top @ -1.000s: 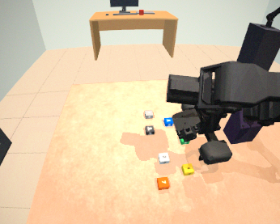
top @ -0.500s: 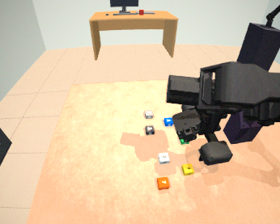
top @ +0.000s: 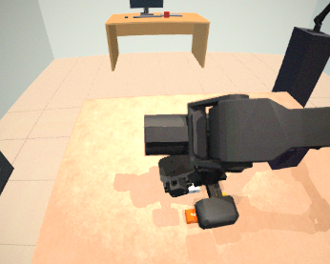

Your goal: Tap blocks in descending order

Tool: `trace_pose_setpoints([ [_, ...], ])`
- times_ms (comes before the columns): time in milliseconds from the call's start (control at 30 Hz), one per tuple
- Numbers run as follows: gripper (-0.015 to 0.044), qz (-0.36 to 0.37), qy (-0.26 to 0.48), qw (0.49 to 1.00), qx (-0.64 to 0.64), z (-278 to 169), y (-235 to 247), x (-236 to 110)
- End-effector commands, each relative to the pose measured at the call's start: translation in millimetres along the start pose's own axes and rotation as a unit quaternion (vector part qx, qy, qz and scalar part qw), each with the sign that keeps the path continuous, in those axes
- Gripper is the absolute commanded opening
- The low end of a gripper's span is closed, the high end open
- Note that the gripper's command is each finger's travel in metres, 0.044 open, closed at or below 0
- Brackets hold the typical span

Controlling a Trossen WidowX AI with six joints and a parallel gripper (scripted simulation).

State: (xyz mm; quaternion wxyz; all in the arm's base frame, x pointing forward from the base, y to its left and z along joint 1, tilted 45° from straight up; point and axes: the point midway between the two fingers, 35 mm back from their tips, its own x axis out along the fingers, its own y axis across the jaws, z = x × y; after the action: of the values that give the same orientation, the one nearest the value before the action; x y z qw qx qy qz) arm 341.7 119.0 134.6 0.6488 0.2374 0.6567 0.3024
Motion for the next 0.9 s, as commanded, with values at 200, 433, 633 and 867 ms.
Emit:
trace_pose_setpoints([
  [200,0.04,0.001,-0.002,1.0,0.004,3,1,-1],
  [433,0.04,0.001,-0.002,1.0,0.004,3,1,-1],
  [633,0.04,-0.002,-0.002,1.0,0.004,-22,-88,-1],
  [867,0.04,-0.001,-0.001,1.0,0.004,-28,-99,-1],
])
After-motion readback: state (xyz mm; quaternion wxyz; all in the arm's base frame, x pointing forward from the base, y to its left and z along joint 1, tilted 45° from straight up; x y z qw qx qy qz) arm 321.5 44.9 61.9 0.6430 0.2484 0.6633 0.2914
